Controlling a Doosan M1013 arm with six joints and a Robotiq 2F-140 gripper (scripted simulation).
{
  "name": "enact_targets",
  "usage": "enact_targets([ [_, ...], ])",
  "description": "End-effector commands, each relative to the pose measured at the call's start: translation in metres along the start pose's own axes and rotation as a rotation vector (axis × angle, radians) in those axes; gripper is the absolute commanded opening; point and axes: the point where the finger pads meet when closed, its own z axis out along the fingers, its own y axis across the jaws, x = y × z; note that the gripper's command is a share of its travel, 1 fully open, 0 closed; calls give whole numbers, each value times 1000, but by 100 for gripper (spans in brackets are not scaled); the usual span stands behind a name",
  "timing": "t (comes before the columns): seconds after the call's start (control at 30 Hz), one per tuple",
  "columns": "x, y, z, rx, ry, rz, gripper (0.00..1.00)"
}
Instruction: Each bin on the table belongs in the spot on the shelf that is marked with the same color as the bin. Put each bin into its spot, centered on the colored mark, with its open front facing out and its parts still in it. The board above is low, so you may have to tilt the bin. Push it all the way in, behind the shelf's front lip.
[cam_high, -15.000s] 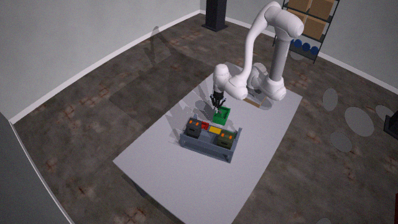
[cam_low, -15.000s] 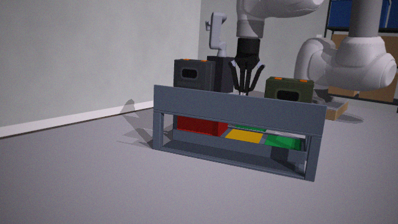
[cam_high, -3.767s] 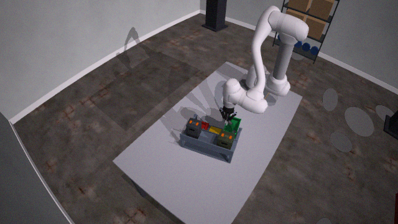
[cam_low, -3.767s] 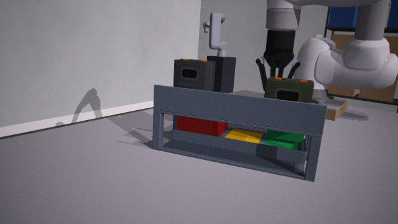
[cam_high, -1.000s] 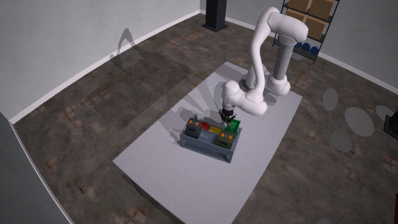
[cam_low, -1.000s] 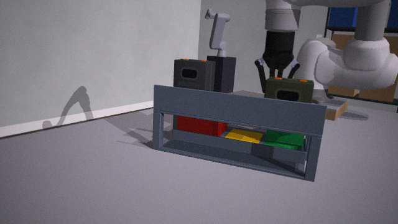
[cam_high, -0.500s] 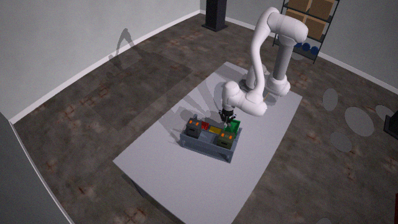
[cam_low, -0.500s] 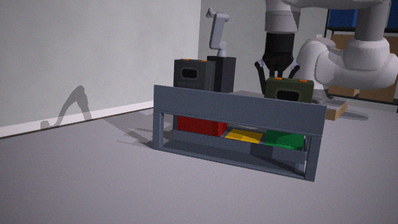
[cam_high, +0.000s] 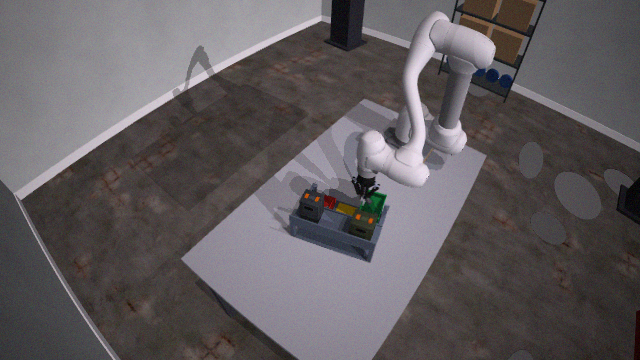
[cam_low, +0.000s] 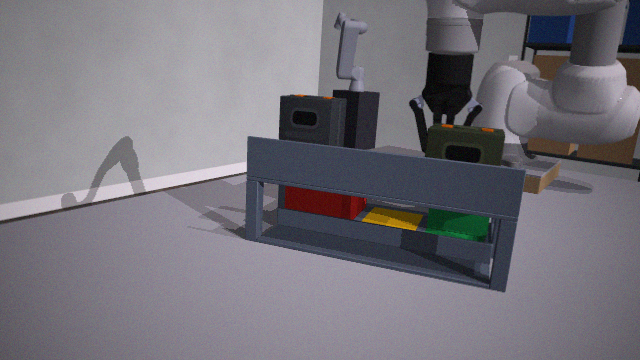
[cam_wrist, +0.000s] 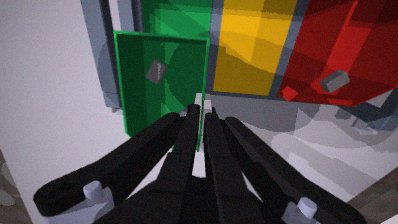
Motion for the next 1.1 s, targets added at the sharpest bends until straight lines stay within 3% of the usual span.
enact_targets([
  [0.0, 0, 0, 0, 0, 0, 0, 10],
  [1.07, 7, 0, 0, 0, 9, 0, 10],
])
